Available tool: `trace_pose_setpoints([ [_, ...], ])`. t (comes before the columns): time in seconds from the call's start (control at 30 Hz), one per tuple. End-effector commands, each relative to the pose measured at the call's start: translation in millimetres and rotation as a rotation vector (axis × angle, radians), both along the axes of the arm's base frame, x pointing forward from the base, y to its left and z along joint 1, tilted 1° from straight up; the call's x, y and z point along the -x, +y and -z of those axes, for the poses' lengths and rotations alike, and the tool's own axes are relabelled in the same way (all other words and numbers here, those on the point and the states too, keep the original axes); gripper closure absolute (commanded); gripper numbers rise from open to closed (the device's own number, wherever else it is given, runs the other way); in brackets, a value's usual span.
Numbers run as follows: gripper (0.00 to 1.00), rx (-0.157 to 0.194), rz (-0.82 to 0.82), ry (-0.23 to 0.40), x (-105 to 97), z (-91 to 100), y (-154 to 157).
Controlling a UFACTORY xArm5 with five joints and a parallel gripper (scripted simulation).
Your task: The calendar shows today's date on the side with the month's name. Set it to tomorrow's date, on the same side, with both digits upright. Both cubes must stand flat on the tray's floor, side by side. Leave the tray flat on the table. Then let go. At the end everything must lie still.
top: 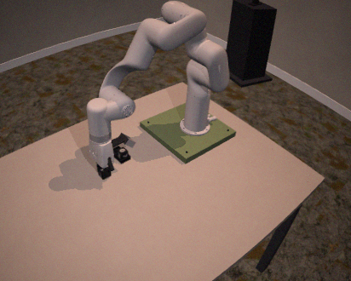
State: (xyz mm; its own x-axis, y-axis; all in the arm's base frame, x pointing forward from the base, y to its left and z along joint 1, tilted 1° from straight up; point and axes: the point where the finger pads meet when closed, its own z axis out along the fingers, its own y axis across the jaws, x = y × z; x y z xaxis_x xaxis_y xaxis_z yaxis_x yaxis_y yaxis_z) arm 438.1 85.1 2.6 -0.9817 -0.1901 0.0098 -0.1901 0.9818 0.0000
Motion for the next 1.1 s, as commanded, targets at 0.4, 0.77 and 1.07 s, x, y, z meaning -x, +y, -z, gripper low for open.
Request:
trace_pose_setpoints([
  [0.4,0.71,-0.001,0.0,-0.004,-1.4,-1.2,0.3],
  [0.77,0.63,-0.001,0.0,-0.004,-1.4,-1.2,0.3],
  [1.07,0.51,-0.001,0.0,-0.004,-1.4,-1.2,0.3],
])
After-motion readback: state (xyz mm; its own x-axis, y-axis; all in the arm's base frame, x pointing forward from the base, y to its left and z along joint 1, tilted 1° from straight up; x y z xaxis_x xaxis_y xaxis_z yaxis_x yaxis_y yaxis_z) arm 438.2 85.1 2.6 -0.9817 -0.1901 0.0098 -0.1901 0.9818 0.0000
